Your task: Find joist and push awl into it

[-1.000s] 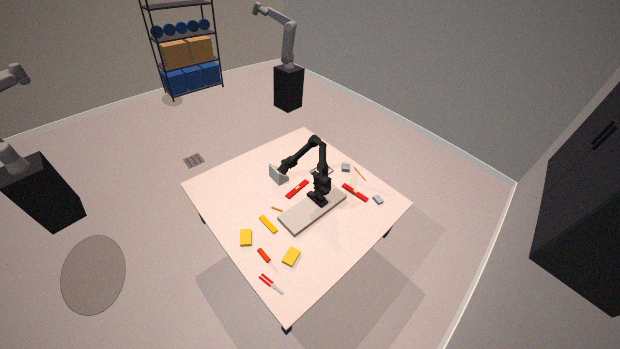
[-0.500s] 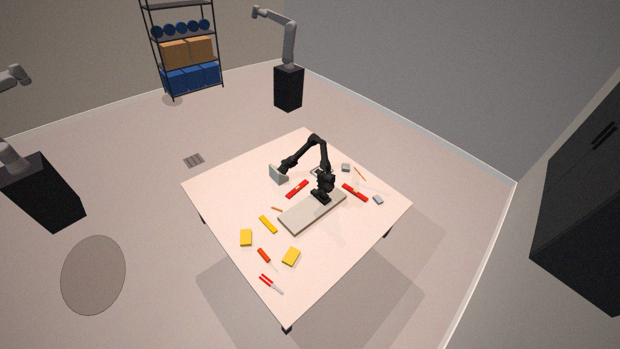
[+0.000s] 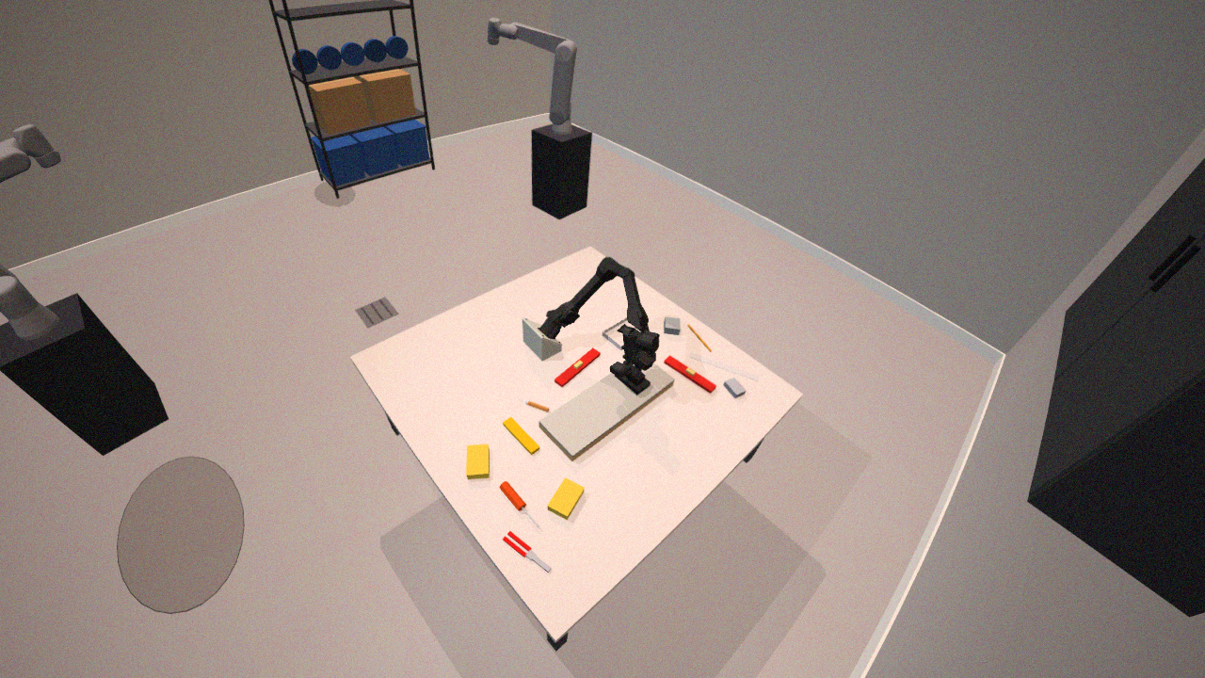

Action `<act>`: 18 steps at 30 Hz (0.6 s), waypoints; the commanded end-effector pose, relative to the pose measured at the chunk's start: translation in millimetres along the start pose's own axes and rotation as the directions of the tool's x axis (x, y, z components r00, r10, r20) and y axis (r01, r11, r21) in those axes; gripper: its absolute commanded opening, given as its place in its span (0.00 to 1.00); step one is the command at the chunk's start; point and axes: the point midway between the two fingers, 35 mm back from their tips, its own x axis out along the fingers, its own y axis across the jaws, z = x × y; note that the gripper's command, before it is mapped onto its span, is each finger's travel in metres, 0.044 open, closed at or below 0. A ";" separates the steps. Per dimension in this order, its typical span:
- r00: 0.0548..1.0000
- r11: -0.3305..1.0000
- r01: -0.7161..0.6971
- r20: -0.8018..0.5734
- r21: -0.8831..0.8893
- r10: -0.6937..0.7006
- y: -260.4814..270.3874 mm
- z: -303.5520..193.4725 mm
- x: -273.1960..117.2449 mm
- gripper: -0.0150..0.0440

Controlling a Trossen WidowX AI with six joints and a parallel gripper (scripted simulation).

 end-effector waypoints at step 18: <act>1.000 1.000 -0.004 -0.001 -0.002 0.004 50.5 0.0 -0.1 0.25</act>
